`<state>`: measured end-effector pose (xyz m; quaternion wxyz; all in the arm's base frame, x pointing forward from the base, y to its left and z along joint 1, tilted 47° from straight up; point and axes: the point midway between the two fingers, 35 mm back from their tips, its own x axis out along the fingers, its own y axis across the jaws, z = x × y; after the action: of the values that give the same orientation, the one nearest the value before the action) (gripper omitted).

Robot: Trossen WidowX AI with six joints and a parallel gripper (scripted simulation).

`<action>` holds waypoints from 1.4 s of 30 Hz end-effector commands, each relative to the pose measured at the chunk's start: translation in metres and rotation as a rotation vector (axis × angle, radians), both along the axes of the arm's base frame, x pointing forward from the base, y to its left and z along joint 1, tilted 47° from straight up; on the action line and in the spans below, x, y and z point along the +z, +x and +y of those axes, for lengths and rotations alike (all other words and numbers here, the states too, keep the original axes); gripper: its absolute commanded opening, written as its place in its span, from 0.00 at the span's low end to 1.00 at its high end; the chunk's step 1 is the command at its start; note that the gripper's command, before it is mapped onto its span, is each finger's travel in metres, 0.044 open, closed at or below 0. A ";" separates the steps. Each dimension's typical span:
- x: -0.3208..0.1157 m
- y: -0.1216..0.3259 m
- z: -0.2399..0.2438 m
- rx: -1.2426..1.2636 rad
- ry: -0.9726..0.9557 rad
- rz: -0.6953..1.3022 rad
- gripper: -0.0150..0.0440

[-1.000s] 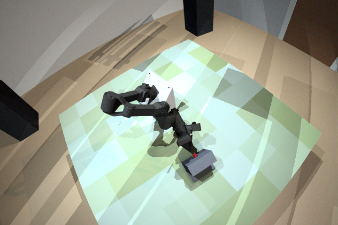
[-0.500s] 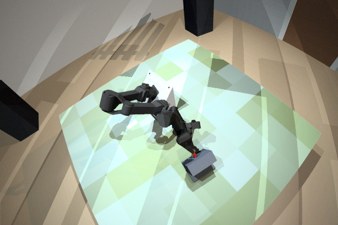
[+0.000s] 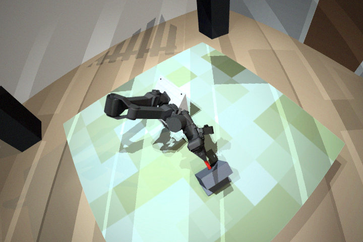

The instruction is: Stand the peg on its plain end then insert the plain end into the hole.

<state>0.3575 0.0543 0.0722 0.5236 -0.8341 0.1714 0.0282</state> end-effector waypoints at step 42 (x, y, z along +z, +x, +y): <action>0.013 -0.049 0.020 0.000 -0.004 0.005 1.00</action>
<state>0.3116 0.0746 0.0833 0.5186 -0.8369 0.1722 0.0321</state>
